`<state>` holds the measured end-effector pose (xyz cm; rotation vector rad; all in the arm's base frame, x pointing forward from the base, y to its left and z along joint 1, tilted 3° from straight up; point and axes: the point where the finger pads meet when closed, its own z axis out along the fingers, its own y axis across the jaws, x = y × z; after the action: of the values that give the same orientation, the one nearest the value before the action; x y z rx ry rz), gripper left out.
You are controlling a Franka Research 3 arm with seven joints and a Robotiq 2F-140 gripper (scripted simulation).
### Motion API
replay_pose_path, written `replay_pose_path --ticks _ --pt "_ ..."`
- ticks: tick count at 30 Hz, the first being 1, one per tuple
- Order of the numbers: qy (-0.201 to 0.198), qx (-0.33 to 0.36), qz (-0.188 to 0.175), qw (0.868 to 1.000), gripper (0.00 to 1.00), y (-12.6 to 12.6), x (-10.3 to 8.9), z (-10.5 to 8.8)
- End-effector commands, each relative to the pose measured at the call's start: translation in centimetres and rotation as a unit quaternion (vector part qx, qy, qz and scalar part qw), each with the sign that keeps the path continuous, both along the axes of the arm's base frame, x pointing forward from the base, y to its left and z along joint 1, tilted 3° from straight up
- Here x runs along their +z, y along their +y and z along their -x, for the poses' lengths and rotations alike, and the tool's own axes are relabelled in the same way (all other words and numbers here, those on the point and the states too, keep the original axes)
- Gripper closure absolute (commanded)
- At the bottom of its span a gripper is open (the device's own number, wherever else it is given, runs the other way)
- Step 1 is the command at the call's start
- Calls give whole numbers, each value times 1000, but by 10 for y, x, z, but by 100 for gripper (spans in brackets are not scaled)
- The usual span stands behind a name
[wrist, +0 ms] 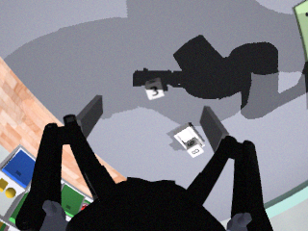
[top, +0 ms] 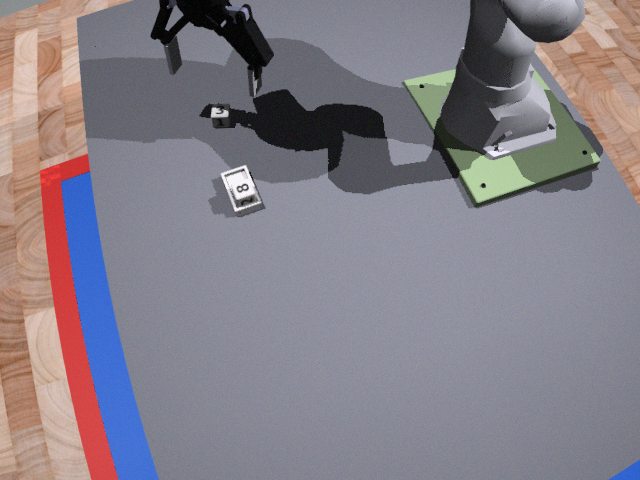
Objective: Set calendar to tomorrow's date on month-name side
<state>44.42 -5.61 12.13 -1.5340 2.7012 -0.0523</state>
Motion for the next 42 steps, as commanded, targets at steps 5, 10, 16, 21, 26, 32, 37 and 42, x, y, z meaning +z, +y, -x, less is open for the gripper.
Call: replay_pose_path --ticks 5,10,16,21,26,32,37,42 --pt "-1 -119 1 993 0 1 2 1" --pt "-1 -154 0 988 0 1 2 1" --pt "-2 -205 -3 979 0 1 3 1" --pt "-3 -244 -4 970 0 1 3 1" --pt "-4 -268 -6 963 0 1 4 1" --pt "-5 -328 -8 944 0 1 4 1" --pt "-5 -367 -10 930 0 1 5 1" --pt "-6 -397 -12 918 0 2 5 1"
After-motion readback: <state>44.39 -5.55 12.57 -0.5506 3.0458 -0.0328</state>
